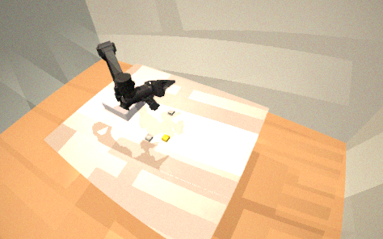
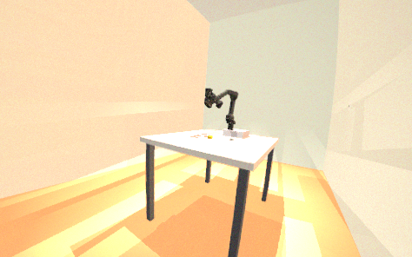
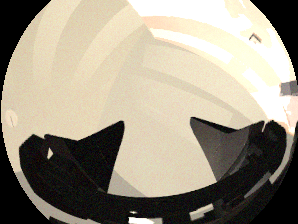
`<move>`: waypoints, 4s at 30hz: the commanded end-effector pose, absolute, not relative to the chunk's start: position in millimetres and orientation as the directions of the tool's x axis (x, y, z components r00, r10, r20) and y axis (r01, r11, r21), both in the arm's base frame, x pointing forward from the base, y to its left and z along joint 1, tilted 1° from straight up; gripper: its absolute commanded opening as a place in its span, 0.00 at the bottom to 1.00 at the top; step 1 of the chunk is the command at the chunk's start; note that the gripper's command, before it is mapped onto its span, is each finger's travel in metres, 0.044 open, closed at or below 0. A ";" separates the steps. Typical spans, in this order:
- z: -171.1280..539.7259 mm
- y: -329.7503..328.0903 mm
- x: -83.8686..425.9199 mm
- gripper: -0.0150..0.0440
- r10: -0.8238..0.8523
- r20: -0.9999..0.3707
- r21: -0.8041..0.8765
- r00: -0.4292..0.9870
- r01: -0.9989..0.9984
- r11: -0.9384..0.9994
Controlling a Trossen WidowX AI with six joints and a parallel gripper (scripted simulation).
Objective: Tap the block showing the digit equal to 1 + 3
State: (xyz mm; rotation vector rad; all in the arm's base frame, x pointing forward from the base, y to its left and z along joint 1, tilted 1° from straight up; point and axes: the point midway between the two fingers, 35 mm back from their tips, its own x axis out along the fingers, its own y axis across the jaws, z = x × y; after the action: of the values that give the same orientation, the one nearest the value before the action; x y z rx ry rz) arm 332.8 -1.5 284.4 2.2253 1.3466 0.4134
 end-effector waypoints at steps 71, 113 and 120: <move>100.3 -96.8 252.5 0.93 0.003 -1.000 0.003 0.024 -0.008 1.000; 103.2 119.3 239.7 0.93 0.026 -0.999 0.026 0.023 -0.008 1.000; 103.2 119.3 239.7 0.93 0.026 -0.999 0.026 0.023 -0.008 1.000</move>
State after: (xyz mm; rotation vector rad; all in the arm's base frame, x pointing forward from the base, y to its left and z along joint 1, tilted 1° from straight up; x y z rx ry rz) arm 239.8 118.7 103.0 0.0086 1.5458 0.0286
